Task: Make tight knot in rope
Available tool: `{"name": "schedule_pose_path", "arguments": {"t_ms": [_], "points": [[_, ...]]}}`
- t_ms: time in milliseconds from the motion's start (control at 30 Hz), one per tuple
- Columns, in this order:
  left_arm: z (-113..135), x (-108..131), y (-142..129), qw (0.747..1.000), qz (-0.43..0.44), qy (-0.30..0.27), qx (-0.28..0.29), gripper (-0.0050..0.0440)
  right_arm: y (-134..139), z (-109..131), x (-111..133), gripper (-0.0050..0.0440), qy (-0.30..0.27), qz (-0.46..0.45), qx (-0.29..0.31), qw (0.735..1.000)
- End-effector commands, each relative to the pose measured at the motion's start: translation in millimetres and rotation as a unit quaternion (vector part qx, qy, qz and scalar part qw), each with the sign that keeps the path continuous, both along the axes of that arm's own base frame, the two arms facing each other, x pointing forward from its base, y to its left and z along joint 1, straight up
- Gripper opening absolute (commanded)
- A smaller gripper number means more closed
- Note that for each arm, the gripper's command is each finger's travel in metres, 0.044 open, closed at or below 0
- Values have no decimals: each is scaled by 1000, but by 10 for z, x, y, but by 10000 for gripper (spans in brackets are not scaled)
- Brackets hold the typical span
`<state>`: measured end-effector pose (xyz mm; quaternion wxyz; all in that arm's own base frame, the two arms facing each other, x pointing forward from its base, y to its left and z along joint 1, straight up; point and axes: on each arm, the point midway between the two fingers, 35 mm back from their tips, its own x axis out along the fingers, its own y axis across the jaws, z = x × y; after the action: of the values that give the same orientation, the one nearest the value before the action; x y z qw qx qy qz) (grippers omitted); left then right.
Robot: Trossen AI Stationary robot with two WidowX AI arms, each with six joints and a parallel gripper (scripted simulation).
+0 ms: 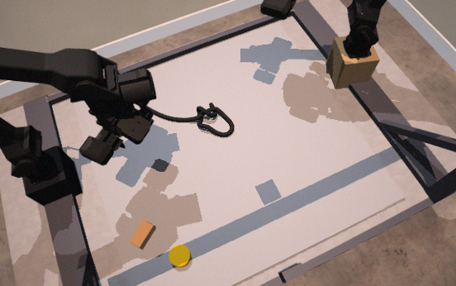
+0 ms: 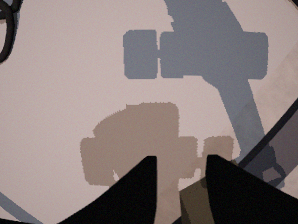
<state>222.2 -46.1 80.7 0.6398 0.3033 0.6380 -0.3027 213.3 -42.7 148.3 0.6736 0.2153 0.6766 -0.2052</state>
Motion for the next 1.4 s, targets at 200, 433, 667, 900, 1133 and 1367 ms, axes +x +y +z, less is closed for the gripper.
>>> {"name": "schedule_pose_path", "arguments": {"t_ms": [200,433,667,900,1133,1367], "points": [[47,19,-6,1000,2,-9,-2,140,5,43,10,100,-9,2,1,1000],[47,19,-7,997,-77,-9,-1,100,5,43,10,80,-9,2,1,1000],[47,19,-7,997,-77,-9,-1,100,5,43,10,80,-9,2,1,1000],[47,19,-7,997,-77,-9,-1,100,6,46,21,80,-9,1,1,1000],[47,19,-7,997,-77,-9,-1,100,36,94,193,80,-9,-14,0,1000],[47,19,-7,997,-77,-9,-1,100,149,169,623,80,-10,-50,-1,999]]}}
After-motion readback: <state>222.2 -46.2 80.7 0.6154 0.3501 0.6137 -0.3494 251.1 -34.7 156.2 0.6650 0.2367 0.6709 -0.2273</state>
